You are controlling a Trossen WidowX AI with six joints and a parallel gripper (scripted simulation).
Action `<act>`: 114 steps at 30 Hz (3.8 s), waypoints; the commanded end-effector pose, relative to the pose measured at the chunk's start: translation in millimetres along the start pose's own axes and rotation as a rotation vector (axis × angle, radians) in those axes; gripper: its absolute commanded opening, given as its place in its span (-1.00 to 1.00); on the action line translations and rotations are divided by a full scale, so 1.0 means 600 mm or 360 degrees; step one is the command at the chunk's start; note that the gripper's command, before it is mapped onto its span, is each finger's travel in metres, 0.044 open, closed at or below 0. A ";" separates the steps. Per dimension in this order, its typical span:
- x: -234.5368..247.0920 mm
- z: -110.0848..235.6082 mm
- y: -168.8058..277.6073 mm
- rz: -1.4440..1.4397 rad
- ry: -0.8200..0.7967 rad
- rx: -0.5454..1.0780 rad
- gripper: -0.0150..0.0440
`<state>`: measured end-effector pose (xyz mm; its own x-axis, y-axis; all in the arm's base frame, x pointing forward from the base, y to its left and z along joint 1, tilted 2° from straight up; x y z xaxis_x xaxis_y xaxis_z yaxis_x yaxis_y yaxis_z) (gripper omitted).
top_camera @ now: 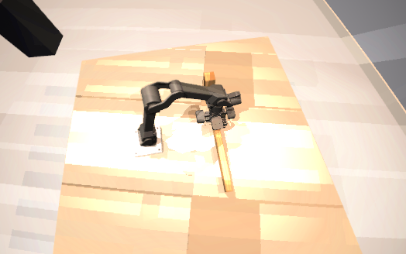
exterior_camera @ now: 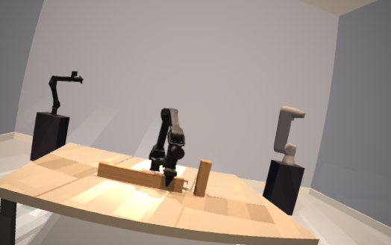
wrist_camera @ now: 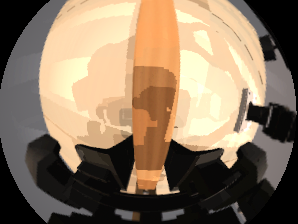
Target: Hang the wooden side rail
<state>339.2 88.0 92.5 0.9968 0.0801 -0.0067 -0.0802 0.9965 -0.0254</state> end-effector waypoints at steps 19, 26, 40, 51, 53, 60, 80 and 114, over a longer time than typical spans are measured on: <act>0.000 0.008 0.000 0.0023 -0.0008 -0.0002 -0.49; 0.000 0.010 0.000 0.0023 -0.0008 -0.0002 -0.49; 0.000 0.014 0.000 0.0023 -0.0008 -0.0002 -0.49; 0.000 0.017 0.000 0.0023 -0.0008 -0.0002 -0.49; 0.000 0.017 0.000 0.0023 -0.0008 -0.0002 -0.49; 0.000 0.019 0.000 0.0023 -0.0008 -0.0002 -0.49; 0.000 0.025 0.000 0.0023 -0.0009 -0.0002 -0.49; 0.000 0.034 0.000 0.0023 -0.0009 -0.0002 -0.49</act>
<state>337.2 88.2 104.9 0.9955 0.0918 -0.0249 -0.0925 0.9953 -0.0284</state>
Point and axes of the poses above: the point midway between the two fingers, 35 mm back from their tips, its own z axis back along the fingers, its own x axis across the jaws, y = z × x, the point moved 6 cm from there along z, back along the fingers, and after that the axes turned 1 degree about -z, right-handed, at the moved point
